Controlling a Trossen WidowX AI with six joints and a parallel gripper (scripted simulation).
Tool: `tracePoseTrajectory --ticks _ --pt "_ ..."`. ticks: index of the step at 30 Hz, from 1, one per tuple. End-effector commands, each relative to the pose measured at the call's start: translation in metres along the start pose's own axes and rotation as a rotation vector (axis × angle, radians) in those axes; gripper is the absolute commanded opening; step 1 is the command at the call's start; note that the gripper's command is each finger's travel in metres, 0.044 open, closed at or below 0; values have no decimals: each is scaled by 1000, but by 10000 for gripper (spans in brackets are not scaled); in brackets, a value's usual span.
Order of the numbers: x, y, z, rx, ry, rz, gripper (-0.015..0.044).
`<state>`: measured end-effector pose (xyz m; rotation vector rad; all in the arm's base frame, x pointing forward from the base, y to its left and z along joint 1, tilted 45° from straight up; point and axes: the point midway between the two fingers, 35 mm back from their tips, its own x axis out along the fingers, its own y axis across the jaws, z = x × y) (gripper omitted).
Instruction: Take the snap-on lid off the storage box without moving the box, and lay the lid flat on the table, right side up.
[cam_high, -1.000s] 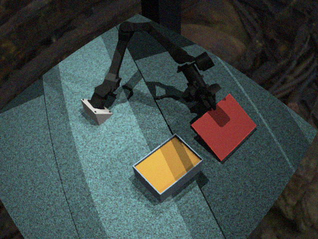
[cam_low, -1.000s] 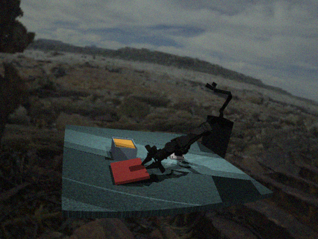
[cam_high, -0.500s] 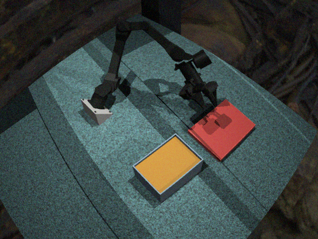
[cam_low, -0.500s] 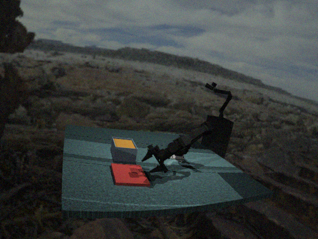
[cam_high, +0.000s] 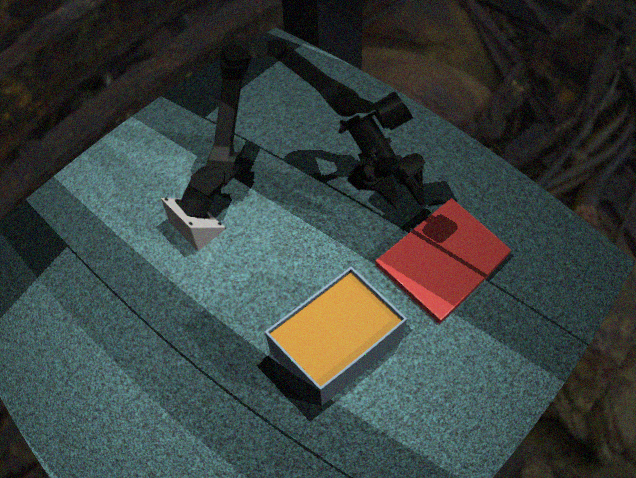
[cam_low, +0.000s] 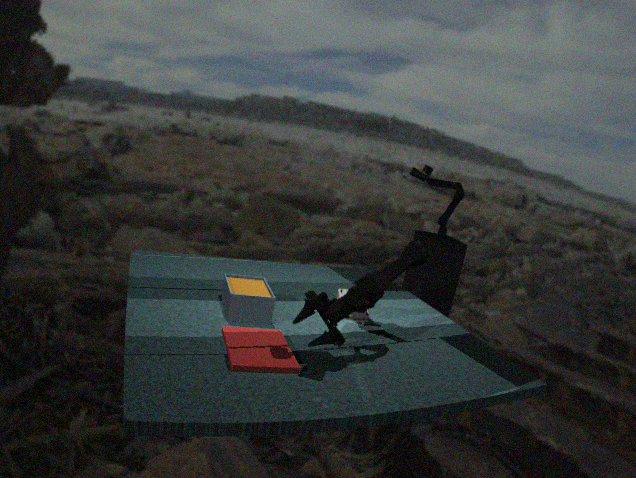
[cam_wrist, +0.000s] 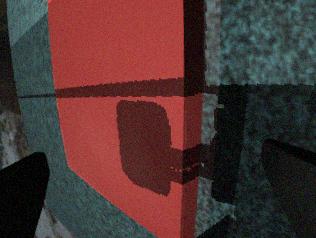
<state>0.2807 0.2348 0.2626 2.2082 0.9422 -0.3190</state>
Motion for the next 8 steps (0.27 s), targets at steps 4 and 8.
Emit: tracePoseTrajectory --ticks 4,8 --pt "-11 -10 2 4 -5 -1 440" --pt "-17 -15 2 4 -5 -2 440"
